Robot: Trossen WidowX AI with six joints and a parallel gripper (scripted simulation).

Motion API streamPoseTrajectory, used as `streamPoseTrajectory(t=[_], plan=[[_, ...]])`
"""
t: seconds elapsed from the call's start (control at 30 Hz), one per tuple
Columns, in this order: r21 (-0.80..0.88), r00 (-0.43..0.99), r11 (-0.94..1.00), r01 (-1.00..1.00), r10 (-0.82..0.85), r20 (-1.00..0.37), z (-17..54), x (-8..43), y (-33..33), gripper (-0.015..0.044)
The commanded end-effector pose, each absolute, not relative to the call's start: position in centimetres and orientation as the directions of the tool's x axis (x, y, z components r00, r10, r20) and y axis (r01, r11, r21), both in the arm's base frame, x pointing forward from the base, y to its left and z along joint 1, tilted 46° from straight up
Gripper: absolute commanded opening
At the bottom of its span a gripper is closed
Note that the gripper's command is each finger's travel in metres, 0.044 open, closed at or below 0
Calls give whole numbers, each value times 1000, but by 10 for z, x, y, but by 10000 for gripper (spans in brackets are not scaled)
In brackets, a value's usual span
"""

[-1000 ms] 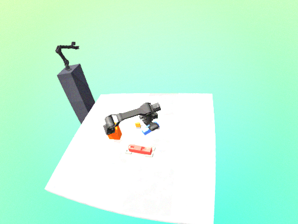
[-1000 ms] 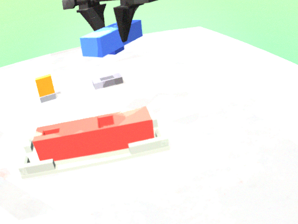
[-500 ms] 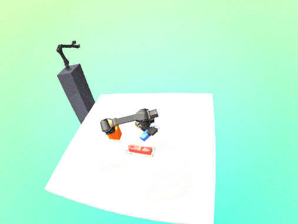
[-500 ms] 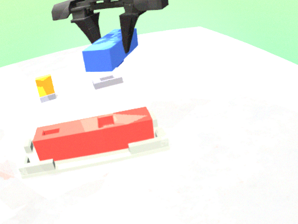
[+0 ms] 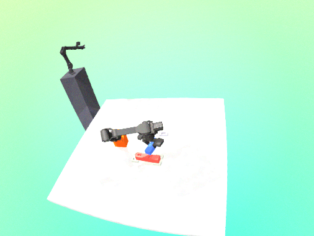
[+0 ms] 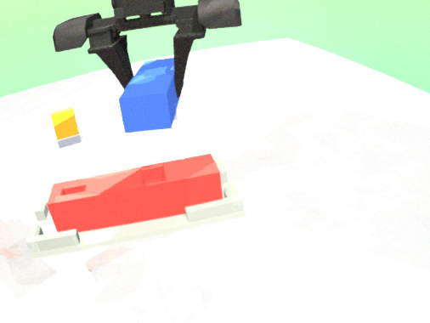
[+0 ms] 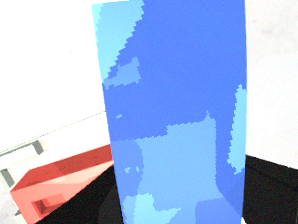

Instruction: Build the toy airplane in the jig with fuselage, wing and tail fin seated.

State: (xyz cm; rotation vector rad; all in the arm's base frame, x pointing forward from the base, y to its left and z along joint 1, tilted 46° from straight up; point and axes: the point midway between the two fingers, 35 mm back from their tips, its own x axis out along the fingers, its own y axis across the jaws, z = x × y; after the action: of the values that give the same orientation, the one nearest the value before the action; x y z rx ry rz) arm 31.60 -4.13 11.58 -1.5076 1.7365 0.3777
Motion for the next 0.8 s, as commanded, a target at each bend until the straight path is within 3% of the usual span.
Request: streamPoseTrajectory(t=[0.0,0.4,0.63,0.77], plan=[[-231,21,206,-951,-703,-711,121,310,-49,0],[-115,16,91,-989,-713,-701,133,293,-73,0],[-115,16,91,-989,-713,-700,133,293,-73,184],[-115,16,91,-989,-713,-700,133,293,-73,195]])
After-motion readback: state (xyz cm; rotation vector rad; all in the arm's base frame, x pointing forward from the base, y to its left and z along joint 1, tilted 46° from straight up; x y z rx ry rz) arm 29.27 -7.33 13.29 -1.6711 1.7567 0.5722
